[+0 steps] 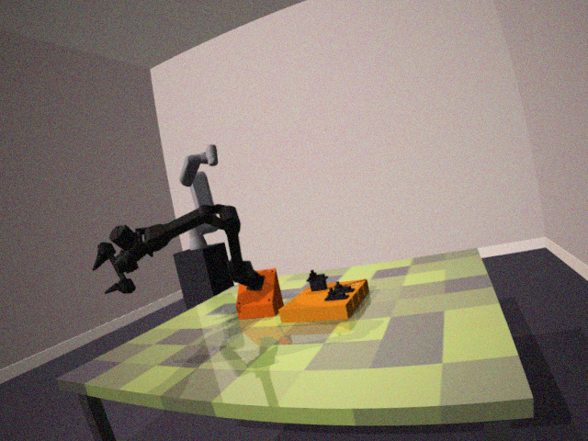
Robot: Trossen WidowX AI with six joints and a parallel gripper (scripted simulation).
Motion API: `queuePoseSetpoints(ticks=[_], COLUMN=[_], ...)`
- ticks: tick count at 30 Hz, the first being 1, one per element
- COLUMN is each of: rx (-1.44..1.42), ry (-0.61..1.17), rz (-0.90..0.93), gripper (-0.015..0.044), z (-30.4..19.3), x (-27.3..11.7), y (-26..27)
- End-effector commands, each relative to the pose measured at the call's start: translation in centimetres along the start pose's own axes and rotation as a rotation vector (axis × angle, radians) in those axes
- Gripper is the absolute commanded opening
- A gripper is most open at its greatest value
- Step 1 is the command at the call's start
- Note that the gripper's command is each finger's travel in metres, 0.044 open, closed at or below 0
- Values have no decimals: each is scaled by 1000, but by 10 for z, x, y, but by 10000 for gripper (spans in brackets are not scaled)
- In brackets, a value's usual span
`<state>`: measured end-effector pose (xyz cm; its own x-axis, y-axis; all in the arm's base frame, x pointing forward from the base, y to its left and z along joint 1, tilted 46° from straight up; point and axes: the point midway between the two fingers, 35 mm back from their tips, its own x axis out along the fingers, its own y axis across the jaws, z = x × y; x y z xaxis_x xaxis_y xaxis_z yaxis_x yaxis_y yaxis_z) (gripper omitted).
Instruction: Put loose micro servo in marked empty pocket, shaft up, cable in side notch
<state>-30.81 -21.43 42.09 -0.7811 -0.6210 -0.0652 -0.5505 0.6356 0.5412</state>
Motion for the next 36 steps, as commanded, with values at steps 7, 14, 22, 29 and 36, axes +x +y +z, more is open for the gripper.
queuePoseSetpoints(ticks=[7,14,22,29,36], rx=[-107,-196,-297,-387,-480], ry=[51,107,181,253,334], rz=[-140,-249,-365,-461,-554], gripper=[440,440,440,440,440], z=[-20,-39,-58,-74,-88], x=[4,1,-11,-27,-48], y=[-55,-100,-149,-191,-232])
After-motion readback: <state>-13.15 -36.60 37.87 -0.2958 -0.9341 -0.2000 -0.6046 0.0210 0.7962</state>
